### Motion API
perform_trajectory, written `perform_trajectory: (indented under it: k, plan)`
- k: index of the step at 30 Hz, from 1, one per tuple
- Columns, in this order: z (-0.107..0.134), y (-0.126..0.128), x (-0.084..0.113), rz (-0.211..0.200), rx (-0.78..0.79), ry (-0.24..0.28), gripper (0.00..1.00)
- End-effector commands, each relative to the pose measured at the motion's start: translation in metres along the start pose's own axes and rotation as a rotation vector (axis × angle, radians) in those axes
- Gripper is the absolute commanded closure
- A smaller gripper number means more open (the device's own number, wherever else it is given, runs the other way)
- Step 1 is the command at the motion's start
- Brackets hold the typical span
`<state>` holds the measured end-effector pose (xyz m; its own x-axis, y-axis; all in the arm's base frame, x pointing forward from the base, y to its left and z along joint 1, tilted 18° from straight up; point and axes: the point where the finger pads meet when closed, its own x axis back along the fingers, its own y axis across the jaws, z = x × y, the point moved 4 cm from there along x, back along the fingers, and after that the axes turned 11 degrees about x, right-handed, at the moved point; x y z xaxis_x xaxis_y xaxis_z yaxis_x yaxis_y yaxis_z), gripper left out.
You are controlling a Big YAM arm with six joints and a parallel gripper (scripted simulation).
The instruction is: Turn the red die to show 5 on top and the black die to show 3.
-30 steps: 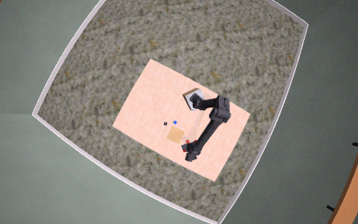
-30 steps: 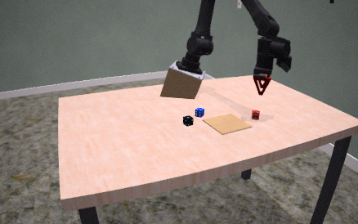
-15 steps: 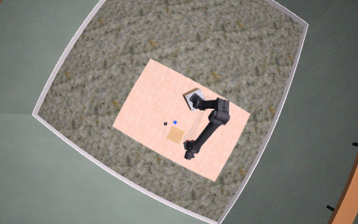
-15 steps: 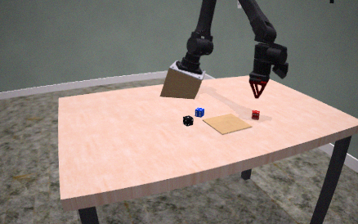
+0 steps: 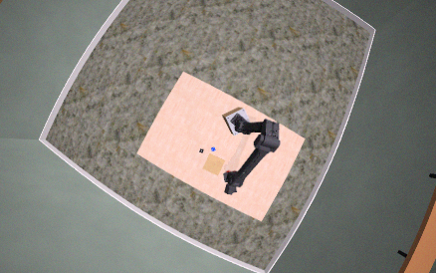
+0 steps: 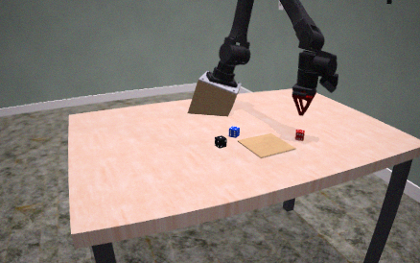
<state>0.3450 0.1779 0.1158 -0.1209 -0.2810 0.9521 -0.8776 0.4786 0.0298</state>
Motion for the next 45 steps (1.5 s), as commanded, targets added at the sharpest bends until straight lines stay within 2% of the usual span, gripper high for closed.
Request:
perform_trajectory:
  k: [1, 15, 27, 42, 43, 45]
  plan:
    - [-0.013, -0.013, 0.009, 0.03, -0.004, -0.04, 0.56]
    - [-0.013, -0.012, 0.008, 0.028, -0.005, -0.038, 0.56]
    - [-0.004, -0.002, -0.007, 0.006, -0.004, -0.011, 0.56]
    - [-0.005, 0.0, -0.026, 0.005, -0.001, -0.01, 0.56]
    - [-0.015, -0.005, -0.022, 0.017, 0.008, -0.027, 0.56]
    - [-0.009, -0.002, -0.029, 0.01, 0.001, -0.017, 0.56]
